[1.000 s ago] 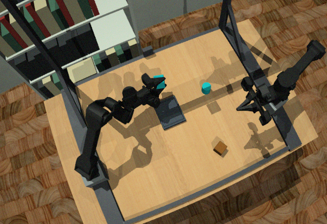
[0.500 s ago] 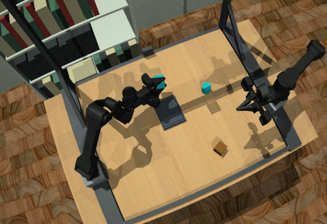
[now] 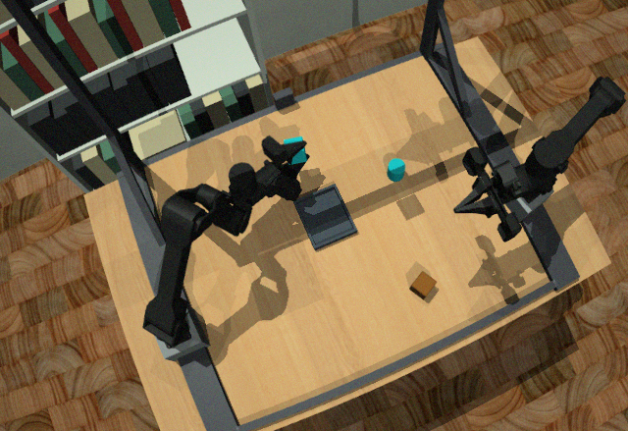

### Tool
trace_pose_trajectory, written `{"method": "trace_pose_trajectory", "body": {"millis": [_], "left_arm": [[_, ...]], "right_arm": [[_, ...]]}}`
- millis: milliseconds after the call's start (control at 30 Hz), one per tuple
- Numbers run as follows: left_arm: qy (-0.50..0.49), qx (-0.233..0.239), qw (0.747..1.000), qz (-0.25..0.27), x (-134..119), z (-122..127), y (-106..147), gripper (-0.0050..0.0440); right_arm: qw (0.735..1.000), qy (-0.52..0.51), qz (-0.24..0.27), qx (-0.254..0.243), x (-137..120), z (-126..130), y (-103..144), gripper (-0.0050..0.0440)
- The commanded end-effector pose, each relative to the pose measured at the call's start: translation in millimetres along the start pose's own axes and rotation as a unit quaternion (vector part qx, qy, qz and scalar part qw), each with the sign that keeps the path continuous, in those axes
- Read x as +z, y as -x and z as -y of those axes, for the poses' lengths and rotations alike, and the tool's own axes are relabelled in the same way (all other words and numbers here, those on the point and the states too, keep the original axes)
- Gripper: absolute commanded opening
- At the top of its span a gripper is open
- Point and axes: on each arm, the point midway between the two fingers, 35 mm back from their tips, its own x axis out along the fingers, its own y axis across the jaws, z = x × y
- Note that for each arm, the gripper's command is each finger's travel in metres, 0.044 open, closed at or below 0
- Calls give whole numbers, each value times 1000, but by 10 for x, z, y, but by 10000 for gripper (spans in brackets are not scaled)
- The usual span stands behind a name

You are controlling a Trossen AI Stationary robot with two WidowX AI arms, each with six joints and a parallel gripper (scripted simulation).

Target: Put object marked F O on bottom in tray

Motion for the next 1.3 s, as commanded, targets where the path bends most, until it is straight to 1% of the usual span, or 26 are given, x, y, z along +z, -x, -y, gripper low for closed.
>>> {"method": "trace_pose_trajectory", "body": {"millis": [0, 233, 767, 900, 1067, 1133, 1267], "left_arm": [[-3, 0, 1000, 2, 8, 5, 7, -50], [-3, 0, 1000, 2, 8, 5, 7, -50], [-3, 0, 1000, 2, 8, 5, 7, -50], [-3, 0, 1000, 2, 8, 5, 7, -50], [-3, 0, 1000, 2, 8, 5, 7, -50], [-3, 0, 1000, 2, 8, 5, 7, -50], [-3, 0, 1000, 2, 8, 5, 7, -50]], "right_arm": [[999, -8, 51, 3, 324, -61, -35, 171], [999, -9, 53, 2, 329, -60, -35, 171], [999, -18, 42, -25, 165, -155, -34, 171], [998, -17, 38, -44, 120, -107, -31, 171], [996, -13, 30, -85, 31, -6, -9, 171], [996, -13, 30, -85, 31, -6, -9, 171], [992, -8, 24, -126, -44, 94, 30, 171]]}}
